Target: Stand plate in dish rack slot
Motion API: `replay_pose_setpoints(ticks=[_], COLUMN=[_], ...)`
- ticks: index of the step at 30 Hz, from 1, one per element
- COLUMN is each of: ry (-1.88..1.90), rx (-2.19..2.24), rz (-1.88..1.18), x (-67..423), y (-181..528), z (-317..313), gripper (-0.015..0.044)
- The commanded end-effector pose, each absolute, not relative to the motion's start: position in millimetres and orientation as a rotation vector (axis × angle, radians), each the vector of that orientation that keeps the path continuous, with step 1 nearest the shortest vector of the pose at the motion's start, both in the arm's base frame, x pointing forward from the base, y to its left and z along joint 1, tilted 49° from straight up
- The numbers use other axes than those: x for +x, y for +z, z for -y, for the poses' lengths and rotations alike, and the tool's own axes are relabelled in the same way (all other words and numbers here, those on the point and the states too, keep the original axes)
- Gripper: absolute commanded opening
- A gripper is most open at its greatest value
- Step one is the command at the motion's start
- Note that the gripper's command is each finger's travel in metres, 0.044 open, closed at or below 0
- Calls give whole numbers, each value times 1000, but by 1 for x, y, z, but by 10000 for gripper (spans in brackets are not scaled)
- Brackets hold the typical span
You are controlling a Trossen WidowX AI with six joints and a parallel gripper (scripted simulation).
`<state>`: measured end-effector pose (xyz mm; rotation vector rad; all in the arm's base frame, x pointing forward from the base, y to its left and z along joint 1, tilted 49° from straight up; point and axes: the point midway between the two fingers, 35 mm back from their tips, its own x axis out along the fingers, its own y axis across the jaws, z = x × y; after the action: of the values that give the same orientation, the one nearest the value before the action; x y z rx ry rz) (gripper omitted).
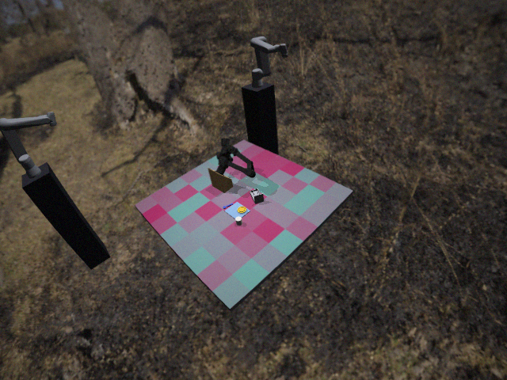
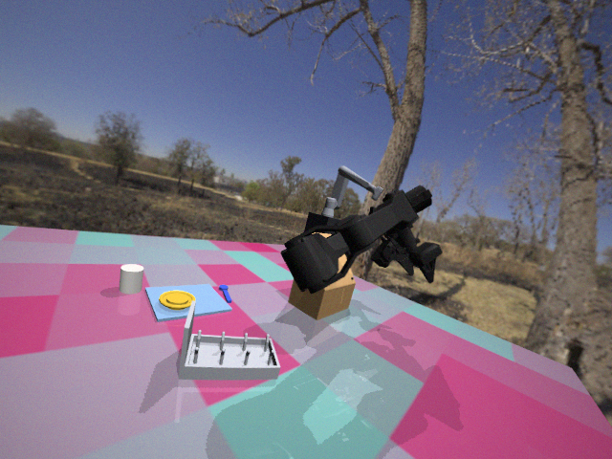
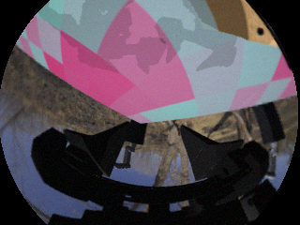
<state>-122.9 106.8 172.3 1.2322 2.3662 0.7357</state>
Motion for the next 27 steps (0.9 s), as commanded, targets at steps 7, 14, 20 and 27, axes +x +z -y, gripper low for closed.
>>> replay_pose_setpoints(ticks=[7,14,20,27], ry=[882,1077,1251,1450], rx=[1051,811,600,357], rz=[-2343,-2295,-2236,-2149], x=[-136,-151,-163,-174], y=[174,176,178,179], z=[-94,-75,-56,-32], gripper=[400,400,400,400])
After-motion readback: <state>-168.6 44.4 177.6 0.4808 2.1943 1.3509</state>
